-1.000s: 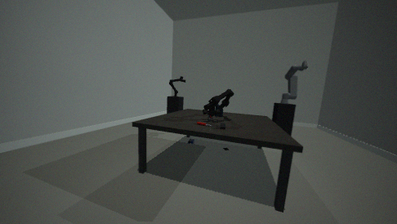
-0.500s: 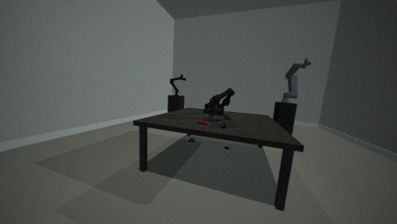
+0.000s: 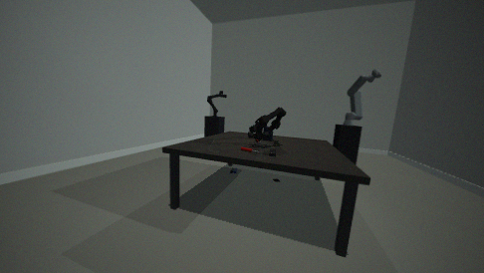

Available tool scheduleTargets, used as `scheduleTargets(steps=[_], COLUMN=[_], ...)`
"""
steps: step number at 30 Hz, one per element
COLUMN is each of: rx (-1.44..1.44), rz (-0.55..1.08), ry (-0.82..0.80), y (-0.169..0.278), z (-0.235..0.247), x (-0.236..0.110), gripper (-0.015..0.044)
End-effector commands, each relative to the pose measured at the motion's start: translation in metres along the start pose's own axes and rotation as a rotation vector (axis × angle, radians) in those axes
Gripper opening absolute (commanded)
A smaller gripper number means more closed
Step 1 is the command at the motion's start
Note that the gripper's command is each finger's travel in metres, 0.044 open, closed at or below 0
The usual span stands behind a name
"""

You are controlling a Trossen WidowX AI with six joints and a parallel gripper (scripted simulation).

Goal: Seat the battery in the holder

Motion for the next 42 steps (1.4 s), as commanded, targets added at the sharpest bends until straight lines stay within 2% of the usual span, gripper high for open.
scheduleTargets(steps=[1,42], rx=[-0.007,-0.014], rz=[-0.041,-0.268], ry=[0.017,0.057], y=[-0.004,0.004], z=[-0.002,-0.005], x=[-0.002,0.01], gripper=[0.0073,0.0073])
Point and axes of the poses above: the point midway between the two fingers, 35 mm back from their tips, its own x axis out along the fingers, its own z axis across the jaws, y = z × x, the point moved 1 cm from there along -x, back along the fingers, and after that the axes turned 12 degrees about -x, right-handed, at the moved point
